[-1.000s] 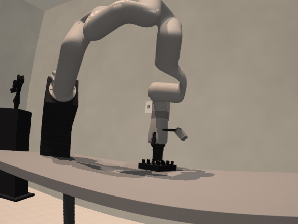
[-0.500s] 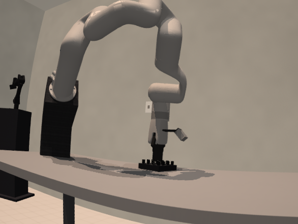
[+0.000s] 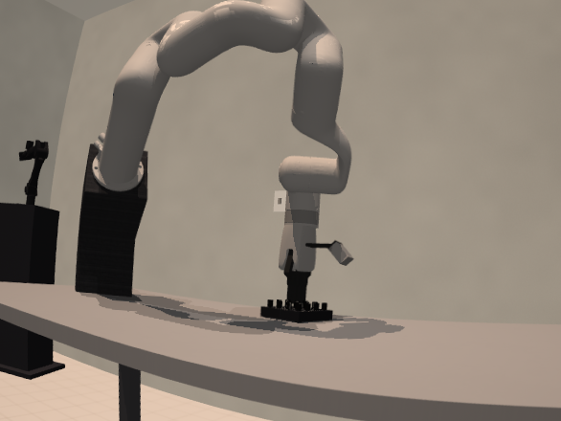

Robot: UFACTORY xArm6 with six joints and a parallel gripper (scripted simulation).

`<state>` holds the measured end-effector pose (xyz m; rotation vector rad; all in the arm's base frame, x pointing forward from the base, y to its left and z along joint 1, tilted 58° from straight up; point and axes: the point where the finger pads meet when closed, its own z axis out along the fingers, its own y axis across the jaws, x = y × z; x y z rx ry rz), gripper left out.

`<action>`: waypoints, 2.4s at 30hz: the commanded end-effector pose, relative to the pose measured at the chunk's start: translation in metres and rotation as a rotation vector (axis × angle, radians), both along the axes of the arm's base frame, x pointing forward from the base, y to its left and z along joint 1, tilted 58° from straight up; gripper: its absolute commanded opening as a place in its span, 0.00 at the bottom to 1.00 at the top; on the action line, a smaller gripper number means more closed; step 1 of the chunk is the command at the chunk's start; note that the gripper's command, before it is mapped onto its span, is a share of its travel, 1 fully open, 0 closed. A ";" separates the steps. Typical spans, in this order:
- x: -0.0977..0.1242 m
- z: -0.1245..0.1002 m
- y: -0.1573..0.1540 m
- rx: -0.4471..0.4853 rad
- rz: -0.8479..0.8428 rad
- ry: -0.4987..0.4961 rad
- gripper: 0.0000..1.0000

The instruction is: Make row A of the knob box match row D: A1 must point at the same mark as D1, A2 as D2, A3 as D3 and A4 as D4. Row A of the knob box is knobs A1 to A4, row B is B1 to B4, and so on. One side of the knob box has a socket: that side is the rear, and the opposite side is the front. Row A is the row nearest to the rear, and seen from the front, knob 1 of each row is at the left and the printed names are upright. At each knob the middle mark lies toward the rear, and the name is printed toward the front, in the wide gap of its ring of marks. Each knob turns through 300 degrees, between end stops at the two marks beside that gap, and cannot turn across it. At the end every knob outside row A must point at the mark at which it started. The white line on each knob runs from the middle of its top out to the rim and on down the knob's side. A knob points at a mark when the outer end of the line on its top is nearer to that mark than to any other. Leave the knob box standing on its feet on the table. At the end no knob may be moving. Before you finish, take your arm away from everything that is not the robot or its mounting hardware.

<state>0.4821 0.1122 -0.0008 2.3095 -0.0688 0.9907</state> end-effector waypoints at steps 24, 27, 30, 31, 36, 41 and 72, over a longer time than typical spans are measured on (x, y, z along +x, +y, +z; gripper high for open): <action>0.000 0.000 0.001 0.001 0.002 -0.001 0.08; 0.000 0.000 0.001 0.001 0.002 -0.001 0.08; 0.000 0.000 0.001 0.001 0.002 -0.001 0.08; 0.000 0.000 0.001 0.001 0.002 -0.001 0.08; 0.000 0.000 0.001 0.001 0.002 -0.001 0.08; 0.000 0.000 0.001 0.001 0.002 -0.001 0.08; 0.000 0.000 0.001 -0.198 0.166 0.173 0.08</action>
